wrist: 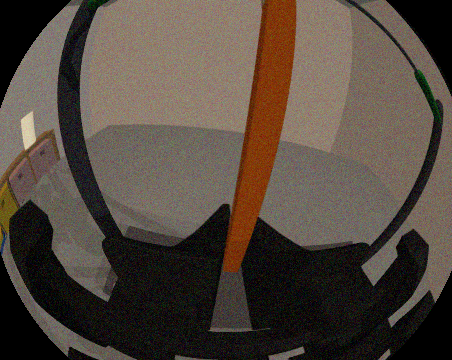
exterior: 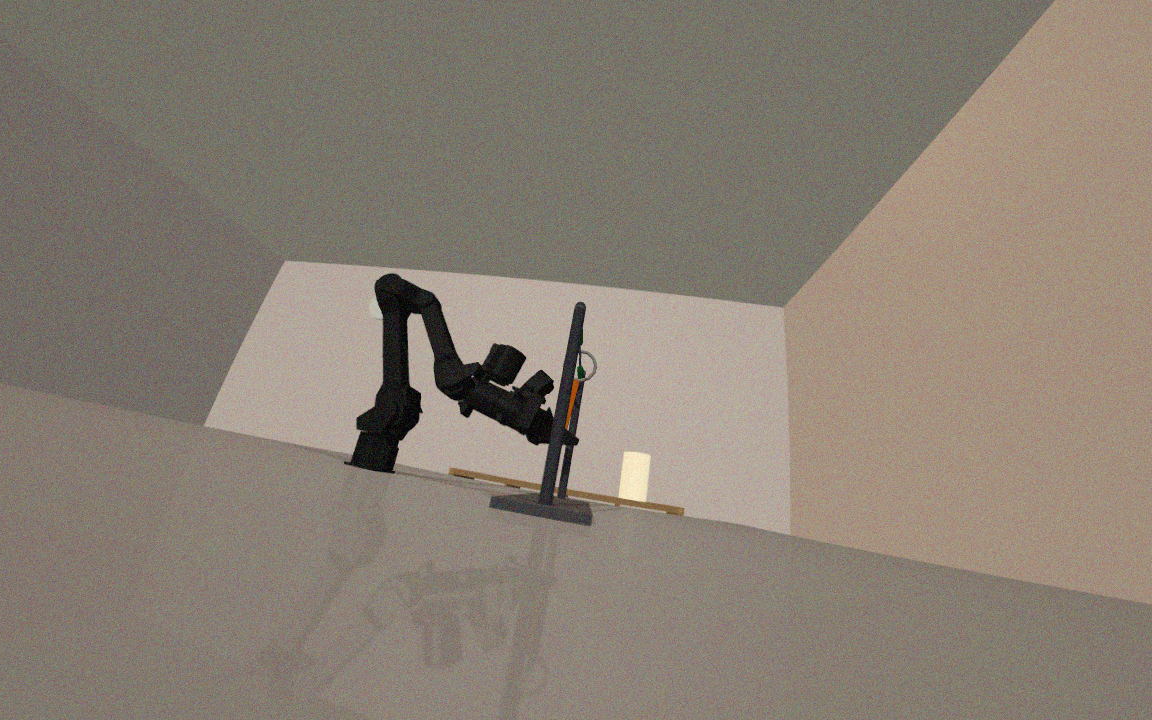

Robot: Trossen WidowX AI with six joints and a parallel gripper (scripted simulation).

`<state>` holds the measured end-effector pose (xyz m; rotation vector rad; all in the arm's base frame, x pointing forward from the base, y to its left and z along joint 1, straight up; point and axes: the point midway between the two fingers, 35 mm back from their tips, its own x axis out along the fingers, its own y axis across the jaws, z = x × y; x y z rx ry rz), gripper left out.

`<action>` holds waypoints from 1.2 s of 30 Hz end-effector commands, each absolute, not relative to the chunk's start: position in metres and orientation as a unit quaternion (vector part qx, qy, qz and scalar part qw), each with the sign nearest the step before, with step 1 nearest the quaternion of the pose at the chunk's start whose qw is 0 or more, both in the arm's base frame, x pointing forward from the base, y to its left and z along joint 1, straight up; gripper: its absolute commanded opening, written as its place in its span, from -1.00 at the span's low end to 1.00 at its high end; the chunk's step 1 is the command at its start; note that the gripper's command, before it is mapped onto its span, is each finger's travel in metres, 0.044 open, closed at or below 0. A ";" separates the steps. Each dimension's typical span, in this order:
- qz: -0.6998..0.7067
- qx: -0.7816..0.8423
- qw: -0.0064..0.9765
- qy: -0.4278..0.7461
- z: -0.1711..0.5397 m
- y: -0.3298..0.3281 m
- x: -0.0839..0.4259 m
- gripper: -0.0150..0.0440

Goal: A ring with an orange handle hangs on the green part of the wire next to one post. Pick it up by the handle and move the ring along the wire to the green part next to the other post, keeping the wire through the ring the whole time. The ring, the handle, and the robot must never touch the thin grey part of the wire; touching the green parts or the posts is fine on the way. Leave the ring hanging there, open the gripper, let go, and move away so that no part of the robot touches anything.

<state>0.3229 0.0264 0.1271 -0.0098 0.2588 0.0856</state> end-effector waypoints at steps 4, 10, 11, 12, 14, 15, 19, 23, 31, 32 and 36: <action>0.042 -0.003 0.991 0.130 0.127 0.033 0.323 -1.00; 0.043 -0.003 0.991 0.130 0.127 0.039 0.322 -1.00; 0.043 -0.003 0.991 0.130 0.127 0.040 0.322 -1.00; 0.044 -0.003 0.991 0.130 0.127 0.041 0.322 -1.00; 0.044 -0.003 0.991 0.130 0.127 0.043 0.322 -1.00; 0.044 -0.003 0.991 0.130 0.127 0.044 0.322 -1.00; 0.045 -0.002 0.991 0.130 0.127 0.048 0.322 -1.00; 0.046 -0.002 0.990 0.130 0.127 0.052 0.322 -1.00; 0.047 -0.002 0.988 0.148 0.128 0.057 0.317 -1.00; 0.047 -0.002 0.988 0.149 0.128 0.057 0.317 -1.00; 0.048 -0.002 0.987 0.153 0.125 0.057 0.316 -1.00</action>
